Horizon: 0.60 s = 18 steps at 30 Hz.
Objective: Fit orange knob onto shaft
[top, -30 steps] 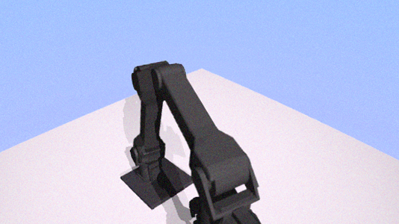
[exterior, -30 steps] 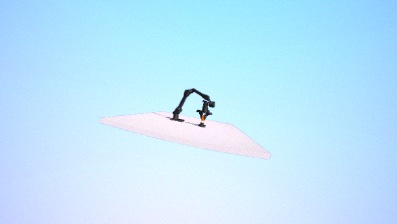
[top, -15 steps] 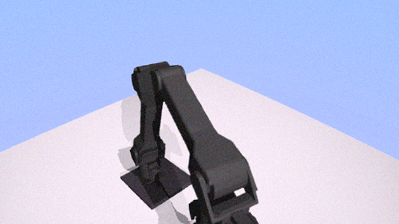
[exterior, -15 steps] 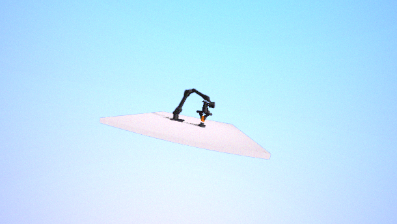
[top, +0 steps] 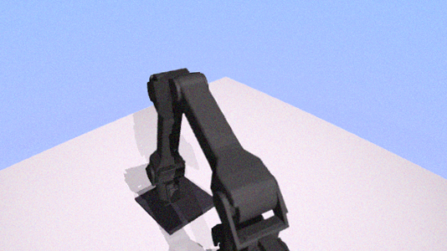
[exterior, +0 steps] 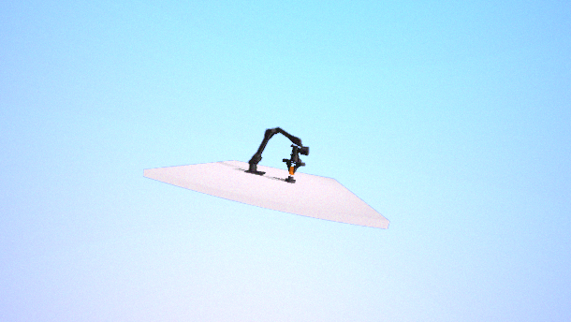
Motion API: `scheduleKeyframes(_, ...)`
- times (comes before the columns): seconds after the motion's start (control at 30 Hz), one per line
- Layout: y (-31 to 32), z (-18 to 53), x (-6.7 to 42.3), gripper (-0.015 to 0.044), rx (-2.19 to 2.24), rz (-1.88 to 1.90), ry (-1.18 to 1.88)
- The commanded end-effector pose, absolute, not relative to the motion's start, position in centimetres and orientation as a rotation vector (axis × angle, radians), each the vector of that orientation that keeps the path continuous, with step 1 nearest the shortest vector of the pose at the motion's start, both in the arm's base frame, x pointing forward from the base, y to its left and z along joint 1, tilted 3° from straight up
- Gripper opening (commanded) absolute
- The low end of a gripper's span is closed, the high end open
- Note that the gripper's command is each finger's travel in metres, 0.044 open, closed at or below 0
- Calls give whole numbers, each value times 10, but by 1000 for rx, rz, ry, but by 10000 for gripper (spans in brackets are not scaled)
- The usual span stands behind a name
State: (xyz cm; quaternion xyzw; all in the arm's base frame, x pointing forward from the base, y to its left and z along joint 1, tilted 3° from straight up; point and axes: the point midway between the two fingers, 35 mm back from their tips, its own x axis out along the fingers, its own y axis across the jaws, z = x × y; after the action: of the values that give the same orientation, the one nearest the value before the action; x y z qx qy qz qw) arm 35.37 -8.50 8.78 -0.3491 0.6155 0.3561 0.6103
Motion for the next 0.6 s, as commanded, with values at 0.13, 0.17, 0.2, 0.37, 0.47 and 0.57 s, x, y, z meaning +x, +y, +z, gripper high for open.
scheduleKeyframes(0.13, -83, 92, 355, 0, -809, 823, 1421)
scheduleKeyframes(0.17, -83, 93, 355, 0, -809, 823, 1421)
scheduleKeyframes(0.2, -83, 93, 355, 0, -816, 830, 1418)
scheduleKeyframes(0.37, -84, 93, 355, 0, -937, 952, 1365)
scheduleKeyframes(0.47, -85, 91, 356, 0, -968, 983, 1349)
scheduleKeyframes(0.57, -86, 90, 355, 0, -968, 983, 1350)
